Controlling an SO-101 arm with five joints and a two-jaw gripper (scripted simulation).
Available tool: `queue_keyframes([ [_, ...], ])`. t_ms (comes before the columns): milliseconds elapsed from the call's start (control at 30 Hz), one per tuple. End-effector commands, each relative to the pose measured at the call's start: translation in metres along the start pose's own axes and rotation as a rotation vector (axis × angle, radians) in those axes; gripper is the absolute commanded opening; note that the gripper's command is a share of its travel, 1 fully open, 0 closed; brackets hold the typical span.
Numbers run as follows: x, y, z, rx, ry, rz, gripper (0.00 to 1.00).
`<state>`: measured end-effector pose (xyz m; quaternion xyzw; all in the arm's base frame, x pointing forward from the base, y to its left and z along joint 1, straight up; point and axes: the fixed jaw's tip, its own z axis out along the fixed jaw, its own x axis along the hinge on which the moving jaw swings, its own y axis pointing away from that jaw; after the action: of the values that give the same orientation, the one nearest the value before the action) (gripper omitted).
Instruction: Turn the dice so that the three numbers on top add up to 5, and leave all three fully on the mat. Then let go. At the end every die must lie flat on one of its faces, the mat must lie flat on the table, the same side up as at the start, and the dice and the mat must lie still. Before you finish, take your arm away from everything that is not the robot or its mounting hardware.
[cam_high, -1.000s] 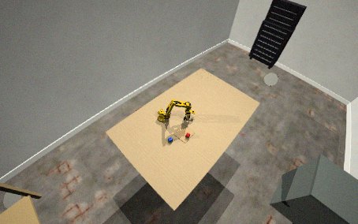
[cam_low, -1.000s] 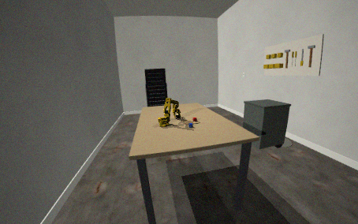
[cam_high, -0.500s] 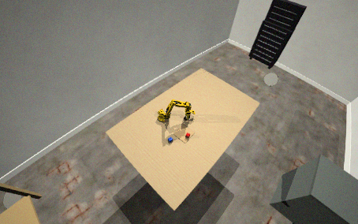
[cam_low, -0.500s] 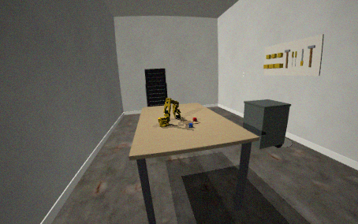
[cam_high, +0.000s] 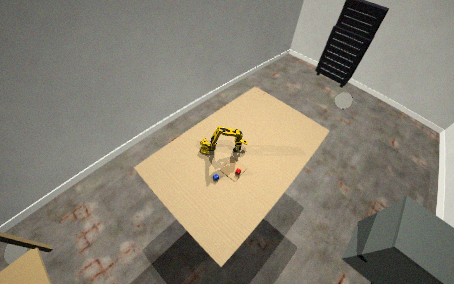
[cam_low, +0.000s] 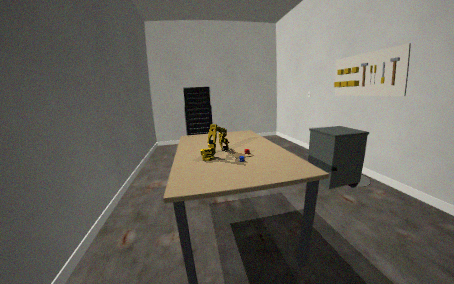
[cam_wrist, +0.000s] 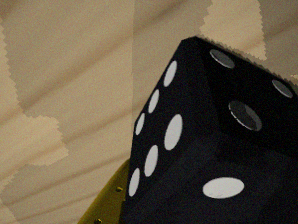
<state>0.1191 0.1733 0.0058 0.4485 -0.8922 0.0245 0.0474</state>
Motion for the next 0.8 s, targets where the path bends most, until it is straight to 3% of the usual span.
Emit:
queue_keyframes([
  [0, -0.0030, -0.0026, -0.0041, -0.002, -0.028, 0.001, 0.27],
  [767, -0.0025, -0.0091, -0.0040, -0.004, -0.028, 0.000, 0.16],
])
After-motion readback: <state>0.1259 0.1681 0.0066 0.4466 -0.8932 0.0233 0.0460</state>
